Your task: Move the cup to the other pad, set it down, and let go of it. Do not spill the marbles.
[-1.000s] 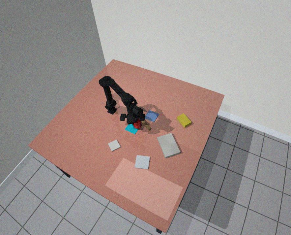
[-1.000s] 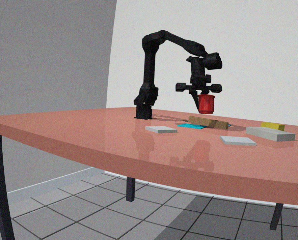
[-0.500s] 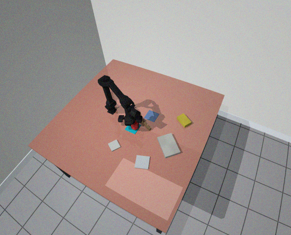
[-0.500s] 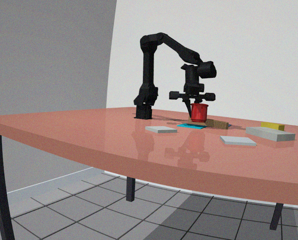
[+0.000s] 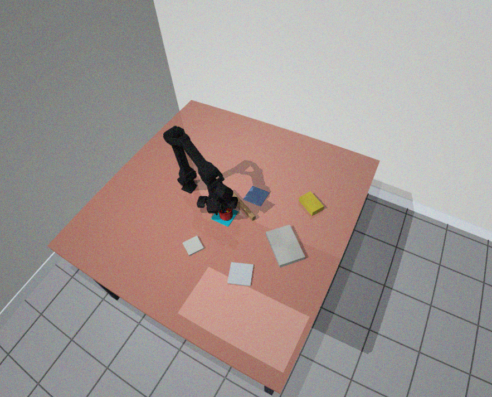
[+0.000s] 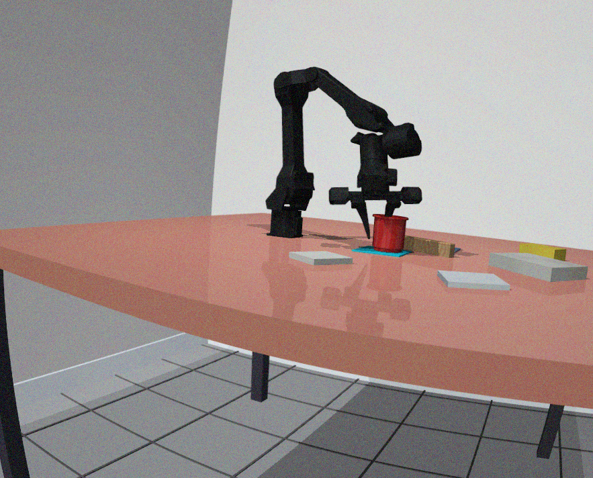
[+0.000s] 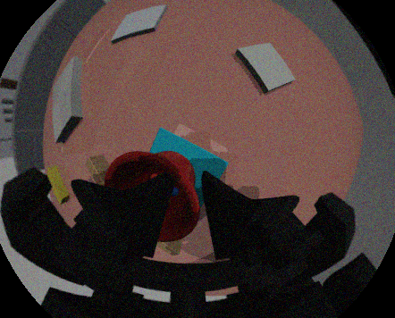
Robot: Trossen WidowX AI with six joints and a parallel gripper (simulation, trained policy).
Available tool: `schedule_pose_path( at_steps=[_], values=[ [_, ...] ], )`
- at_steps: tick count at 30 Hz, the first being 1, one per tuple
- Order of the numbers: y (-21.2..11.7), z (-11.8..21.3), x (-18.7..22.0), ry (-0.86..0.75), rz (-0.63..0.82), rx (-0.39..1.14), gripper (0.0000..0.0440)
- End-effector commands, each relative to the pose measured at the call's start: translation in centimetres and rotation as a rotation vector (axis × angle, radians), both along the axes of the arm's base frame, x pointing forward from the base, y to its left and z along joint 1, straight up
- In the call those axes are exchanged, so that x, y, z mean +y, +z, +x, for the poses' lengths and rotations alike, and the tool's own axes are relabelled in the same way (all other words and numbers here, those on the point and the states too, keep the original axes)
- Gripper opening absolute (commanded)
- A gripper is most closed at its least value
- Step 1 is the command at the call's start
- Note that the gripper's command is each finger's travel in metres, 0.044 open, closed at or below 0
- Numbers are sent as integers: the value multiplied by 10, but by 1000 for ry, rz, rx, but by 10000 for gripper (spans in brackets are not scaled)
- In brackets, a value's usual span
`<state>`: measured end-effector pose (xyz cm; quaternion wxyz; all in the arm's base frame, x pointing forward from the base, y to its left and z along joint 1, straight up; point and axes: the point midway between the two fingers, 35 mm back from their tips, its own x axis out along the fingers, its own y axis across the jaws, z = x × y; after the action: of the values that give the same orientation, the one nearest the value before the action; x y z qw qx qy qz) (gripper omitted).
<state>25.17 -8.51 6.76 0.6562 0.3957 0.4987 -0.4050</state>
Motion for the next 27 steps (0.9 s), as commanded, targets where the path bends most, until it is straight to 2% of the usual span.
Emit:
schedule_pose_path(
  at_steps=[1, 9, 21, 27],
  values=[
    [7, 1, 0, 4, 2, -50, 171],
    [16, -3, 0, 16, 0, -106, 197],
    [34, -10, -2, 20, -10, -183, 278],
    [49, -13, -4, 18, -23, -222, 300]
  ],
)
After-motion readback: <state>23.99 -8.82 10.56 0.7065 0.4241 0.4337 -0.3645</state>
